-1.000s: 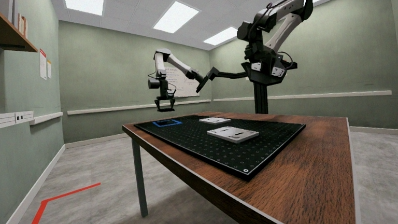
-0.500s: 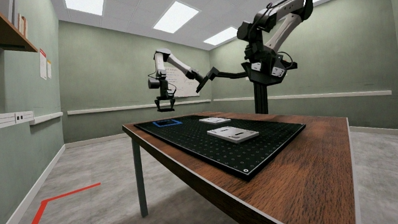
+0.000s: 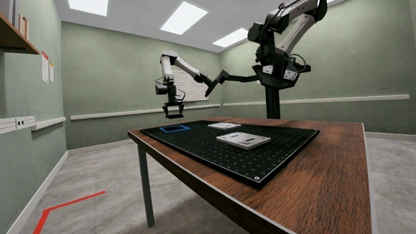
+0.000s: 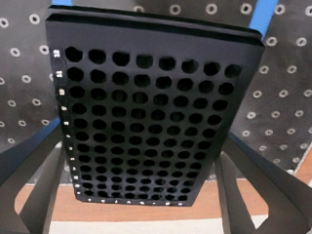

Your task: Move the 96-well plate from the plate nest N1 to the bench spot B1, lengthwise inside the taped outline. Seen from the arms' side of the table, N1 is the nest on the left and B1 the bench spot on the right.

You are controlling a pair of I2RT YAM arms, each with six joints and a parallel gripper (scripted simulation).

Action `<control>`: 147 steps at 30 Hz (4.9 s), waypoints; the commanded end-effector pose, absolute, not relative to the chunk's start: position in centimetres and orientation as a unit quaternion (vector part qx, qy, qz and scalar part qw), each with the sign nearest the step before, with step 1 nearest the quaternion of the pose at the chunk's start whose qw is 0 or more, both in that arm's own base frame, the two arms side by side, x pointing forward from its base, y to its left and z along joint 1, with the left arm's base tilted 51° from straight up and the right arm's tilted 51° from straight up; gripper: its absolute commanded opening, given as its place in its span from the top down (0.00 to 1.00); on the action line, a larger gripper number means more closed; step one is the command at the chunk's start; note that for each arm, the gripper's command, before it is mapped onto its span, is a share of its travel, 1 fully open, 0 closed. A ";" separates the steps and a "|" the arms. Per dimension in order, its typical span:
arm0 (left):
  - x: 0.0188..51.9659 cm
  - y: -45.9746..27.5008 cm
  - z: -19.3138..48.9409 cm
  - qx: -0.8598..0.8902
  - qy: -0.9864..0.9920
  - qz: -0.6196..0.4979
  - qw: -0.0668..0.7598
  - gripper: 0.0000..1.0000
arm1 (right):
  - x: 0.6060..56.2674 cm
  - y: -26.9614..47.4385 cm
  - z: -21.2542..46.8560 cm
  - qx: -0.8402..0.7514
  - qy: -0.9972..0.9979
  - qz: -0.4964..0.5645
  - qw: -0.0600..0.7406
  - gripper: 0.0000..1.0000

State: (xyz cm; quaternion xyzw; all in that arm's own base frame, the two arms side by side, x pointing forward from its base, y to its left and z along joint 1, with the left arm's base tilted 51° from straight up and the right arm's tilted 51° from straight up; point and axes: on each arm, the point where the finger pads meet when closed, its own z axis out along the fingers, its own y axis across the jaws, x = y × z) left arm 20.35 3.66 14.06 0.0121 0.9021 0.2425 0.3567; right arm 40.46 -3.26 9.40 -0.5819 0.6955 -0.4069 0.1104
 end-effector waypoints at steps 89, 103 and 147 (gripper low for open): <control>20.3 3.7 14.2 0.015 0.903 0.242 0.356 0.00 | 45.3 -5.7 6.1 -0.583 0.689 -0.413 0.126 1.00; 20.3 3.7 14.2 0.015 0.903 0.242 0.356 0.00 | 45.7 -6.0 6.0 -0.581 0.690 -0.413 0.126 1.00; 20.3 3.7 14.2 0.015 0.903 0.242 0.356 0.00 | 45.8 -5.8 6.1 -0.581 0.689 -0.414 0.126 0.00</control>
